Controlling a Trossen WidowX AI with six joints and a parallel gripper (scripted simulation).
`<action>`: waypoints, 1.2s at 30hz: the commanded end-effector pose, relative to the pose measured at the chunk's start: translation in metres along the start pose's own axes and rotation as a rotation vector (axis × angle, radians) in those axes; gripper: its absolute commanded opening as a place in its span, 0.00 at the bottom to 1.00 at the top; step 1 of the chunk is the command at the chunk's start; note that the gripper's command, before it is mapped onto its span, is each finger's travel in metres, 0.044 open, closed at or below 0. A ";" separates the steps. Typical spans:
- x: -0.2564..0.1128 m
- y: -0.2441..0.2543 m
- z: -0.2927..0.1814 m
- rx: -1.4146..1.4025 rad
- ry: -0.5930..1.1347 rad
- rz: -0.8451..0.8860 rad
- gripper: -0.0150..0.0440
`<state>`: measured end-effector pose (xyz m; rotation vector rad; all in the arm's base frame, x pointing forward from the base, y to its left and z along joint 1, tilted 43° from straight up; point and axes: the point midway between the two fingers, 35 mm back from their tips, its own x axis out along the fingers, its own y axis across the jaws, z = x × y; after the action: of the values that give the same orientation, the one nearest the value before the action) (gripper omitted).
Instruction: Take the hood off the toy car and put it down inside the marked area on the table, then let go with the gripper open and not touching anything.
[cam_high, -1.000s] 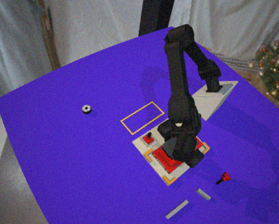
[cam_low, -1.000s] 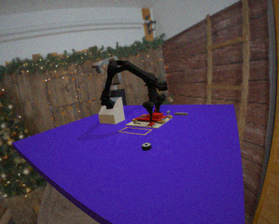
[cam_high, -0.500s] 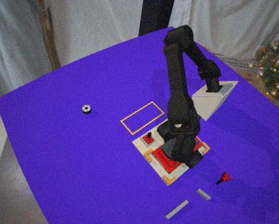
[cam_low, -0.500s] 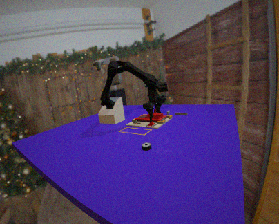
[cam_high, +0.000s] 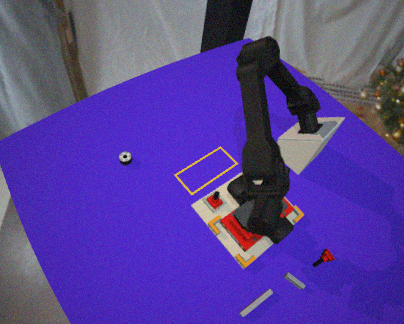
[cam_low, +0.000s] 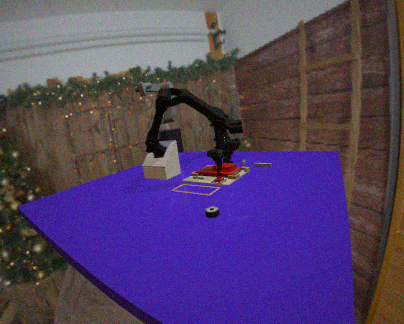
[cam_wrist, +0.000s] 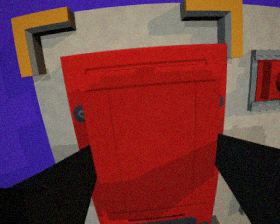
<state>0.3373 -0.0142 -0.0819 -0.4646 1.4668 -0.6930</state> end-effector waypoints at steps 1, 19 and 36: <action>0.000 0.000 0.000 0.001 0.000 0.001 0.73; -0.010 0.000 0.000 0.001 0.000 0.002 0.25; -0.021 0.000 0.000 0.000 0.000 0.002 0.25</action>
<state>0.3377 -0.0026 -0.0684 -0.4687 1.4684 -0.6940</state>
